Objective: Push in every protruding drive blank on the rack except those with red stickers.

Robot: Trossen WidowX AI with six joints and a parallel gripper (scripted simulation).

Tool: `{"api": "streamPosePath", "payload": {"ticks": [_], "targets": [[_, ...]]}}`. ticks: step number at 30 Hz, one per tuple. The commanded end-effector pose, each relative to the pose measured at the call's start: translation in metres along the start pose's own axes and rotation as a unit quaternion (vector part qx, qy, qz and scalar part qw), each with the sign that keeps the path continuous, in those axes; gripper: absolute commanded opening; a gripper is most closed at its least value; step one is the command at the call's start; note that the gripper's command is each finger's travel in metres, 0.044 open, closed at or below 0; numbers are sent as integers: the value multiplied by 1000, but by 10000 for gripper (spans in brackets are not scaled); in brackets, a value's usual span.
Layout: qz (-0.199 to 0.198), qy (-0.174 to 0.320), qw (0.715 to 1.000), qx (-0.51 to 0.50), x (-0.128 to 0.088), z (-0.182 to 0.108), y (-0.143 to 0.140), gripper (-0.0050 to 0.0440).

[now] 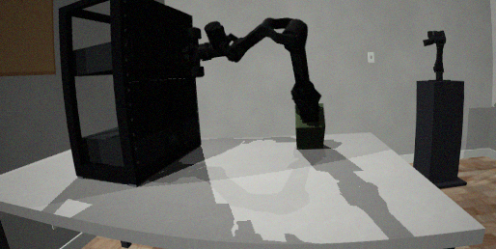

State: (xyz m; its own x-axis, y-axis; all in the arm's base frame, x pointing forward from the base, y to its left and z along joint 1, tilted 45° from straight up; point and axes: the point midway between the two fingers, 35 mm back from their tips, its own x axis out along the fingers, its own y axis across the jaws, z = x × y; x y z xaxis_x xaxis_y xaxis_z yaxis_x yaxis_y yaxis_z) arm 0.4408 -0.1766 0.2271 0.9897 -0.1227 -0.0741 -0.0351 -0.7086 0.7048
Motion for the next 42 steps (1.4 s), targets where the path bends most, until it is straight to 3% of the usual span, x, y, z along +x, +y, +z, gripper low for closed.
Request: {"api": "streamPosePath", "payload": {"ticks": [1,29,42], "targets": [[13,11,1000,-4,6,-11,10,0],[13,11,1000,-4,3,-11,10,0],[13,11,1000,-4,-55,-10,9,0]]}}
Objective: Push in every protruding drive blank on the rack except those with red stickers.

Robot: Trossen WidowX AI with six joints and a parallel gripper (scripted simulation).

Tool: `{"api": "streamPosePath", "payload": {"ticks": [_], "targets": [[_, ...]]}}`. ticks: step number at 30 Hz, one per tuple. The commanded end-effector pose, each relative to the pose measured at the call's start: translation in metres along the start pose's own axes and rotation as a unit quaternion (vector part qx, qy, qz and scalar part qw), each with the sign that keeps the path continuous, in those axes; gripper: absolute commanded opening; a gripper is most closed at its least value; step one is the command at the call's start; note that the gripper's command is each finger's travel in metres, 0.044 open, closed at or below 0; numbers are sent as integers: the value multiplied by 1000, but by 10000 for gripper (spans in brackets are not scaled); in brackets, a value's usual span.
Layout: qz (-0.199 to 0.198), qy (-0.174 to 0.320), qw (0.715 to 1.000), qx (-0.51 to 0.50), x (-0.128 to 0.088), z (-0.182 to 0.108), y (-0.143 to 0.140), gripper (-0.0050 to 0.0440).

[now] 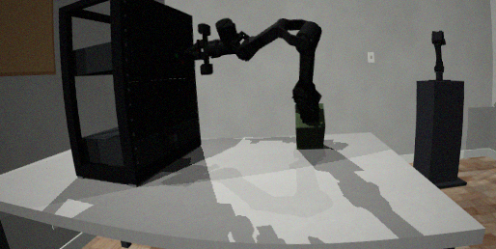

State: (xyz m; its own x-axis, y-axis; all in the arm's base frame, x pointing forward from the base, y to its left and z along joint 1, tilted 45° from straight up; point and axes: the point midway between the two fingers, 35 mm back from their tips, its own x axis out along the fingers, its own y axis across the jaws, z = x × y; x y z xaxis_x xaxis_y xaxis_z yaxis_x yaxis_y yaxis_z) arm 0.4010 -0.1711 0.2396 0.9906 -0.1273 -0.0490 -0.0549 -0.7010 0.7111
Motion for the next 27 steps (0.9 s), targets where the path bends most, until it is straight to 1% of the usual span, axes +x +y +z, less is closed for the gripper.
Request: {"api": "streamPosePath", "payload": {"ticks": [1,4,7,12,18,22,27], "targets": [[2,4,1000,0,-14,-3,3,0],[2,4,1000,0,-27,-3,3,0],[2,4,1000,0,-33,-3,3,0],[2,4,1000,0,-34,-3,3,0],[2,4,1000,0,-34,4,3,0],[2,4,1000,0,-36,22,1,0],[2,4,1000,0,-39,54,-2,0]]}}
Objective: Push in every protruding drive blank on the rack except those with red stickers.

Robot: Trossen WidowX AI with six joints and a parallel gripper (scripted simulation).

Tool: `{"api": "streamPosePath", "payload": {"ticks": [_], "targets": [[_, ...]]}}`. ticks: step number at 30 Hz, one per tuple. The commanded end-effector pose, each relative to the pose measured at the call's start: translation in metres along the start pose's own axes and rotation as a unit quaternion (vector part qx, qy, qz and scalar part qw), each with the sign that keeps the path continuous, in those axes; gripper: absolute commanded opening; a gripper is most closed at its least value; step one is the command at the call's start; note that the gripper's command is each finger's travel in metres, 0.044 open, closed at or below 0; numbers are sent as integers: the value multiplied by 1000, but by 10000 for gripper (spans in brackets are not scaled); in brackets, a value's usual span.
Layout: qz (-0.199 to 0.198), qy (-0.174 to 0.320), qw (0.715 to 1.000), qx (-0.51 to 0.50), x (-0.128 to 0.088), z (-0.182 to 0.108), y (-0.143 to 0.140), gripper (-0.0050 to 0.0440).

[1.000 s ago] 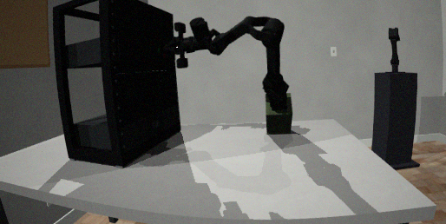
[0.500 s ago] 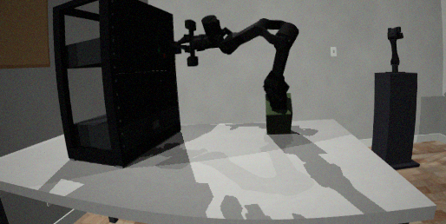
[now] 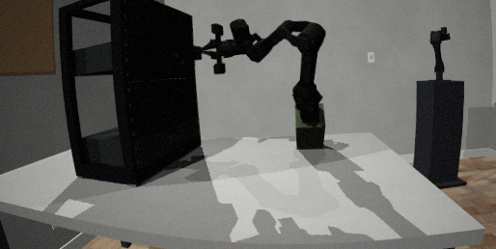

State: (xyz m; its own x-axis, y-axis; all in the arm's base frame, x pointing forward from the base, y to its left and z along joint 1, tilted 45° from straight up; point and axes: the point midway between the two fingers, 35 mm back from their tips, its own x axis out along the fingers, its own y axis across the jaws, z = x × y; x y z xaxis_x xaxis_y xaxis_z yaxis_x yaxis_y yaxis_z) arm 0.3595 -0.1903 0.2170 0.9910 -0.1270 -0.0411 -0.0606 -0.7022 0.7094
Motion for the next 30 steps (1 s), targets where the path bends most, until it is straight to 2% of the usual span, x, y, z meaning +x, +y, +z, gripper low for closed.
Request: {"api": "streamPosePath", "payload": {"ticks": [1,6,15,21,25,30], "targets": [[0,1,1000,-2,-2,26,-2,0],[0,1,1000,-2,-4,55,-5,0],[0,1,1000,-2,-6,78,-7,0],[0,1,1000,-2,-6,81,-7,0],[0,1,1000,-2,0,81,-7,0],[0,1,1000,-2,29,81,-7,0]]}}
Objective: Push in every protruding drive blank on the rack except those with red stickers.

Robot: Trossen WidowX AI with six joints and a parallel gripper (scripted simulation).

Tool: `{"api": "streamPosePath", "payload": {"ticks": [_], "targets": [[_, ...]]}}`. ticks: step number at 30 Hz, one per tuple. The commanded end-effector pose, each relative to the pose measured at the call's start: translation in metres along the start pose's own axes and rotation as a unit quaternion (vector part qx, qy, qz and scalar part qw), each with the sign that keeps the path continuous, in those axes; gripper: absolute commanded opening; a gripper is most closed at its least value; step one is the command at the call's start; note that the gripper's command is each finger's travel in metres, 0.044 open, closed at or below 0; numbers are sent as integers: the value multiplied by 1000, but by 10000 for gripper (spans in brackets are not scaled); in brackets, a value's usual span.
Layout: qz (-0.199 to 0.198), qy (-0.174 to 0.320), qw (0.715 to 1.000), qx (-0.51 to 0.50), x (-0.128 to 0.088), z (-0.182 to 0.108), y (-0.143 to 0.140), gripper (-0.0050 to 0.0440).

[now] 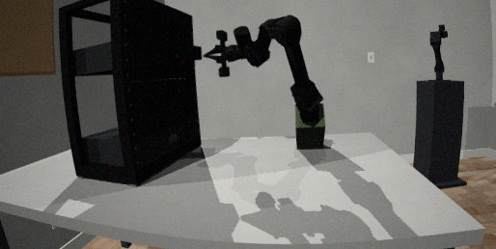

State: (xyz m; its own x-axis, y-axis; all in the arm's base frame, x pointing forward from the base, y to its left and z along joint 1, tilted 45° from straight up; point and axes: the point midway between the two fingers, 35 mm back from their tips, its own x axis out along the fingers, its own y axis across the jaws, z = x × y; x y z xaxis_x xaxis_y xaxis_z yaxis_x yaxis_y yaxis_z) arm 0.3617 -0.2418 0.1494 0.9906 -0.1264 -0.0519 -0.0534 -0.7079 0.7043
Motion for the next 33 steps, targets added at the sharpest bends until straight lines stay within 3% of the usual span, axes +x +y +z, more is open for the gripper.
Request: {"api": "streamPosePath", "payload": {"ticks": [1,33], "targets": [[4,4,1000,-5,19,-3,5,0],[4,4,1000,-5,25,-3,8,0]]}}
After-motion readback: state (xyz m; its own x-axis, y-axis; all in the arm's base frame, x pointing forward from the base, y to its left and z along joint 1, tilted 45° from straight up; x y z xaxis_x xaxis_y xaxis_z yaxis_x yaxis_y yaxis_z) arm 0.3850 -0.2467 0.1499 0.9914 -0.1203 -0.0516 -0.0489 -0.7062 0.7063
